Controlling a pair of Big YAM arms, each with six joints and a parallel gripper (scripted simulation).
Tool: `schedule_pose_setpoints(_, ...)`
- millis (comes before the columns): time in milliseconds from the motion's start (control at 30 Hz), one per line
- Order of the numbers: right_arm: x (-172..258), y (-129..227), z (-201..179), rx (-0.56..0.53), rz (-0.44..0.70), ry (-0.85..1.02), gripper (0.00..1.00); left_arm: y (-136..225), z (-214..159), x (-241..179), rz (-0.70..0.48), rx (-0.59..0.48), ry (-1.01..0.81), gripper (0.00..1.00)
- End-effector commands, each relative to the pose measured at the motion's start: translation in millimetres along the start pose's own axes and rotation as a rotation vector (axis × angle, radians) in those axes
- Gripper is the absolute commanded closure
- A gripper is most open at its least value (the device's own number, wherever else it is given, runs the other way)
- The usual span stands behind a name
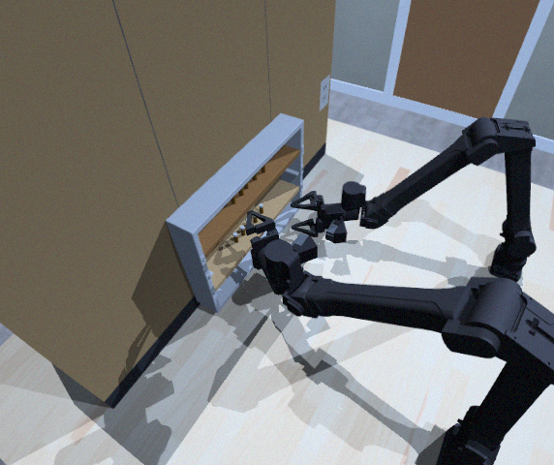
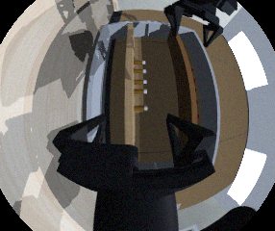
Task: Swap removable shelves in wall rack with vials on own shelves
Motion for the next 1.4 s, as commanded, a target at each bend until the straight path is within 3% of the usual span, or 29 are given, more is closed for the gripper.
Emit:
schedule_pose_setpoints(0, -14, -19, -7, -0.003, -0.03, 0.035, 0.0, -15, -8, 41, 0.066, -0.003, -0.05, 0.0)
schedule_pose_setpoints(133, -14, -19, -7, -0.003, -0.03, 0.035, 0.0, -15, -8, 41, 0.066, -0.003, -0.05, 0.0)
schedule_pose_setpoints(167, -14, -19, -7, -0.003, -0.03, 0.02, 0.11, -15, -7, 42, 0.069, -0.004, -0.051, 0.11)
schedule_pose_setpoints(200, -21, -19, -3, -0.008, -0.04, -0.008, 0.16, -13, -4, 36, 0.063, -0.002, -0.048, 0.16)
schedule_pose_setpoints(400, -53, -22, 10, 0.002, -0.084, -0.316, 0.16, -7, -3, 40, 0.072, 0.055, -0.054, 0.16)
schedule_pose_setpoints(467, -53, -22, 10, 0.002, -0.084, -0.316, 0.16, -7, -3, 40, 0.072, 0.055, -0.054, 0.16)
schedule_pose_setpoints(1367, -95, -22, 8, 0.093, -0.24, -1.269, 0.16, 3, -10, 22, 0.028, 0.262, -0.04, 0.16)
Point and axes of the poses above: on each arm, the point where the finger pads meet when closed, its own y axis back along the fingers, its own x axis across the jaws, z = x × y, the point moved 3 cm from there along y, back along the fingers, and after that the axes turned 10 degrees about -y, right-handed, at the moved point
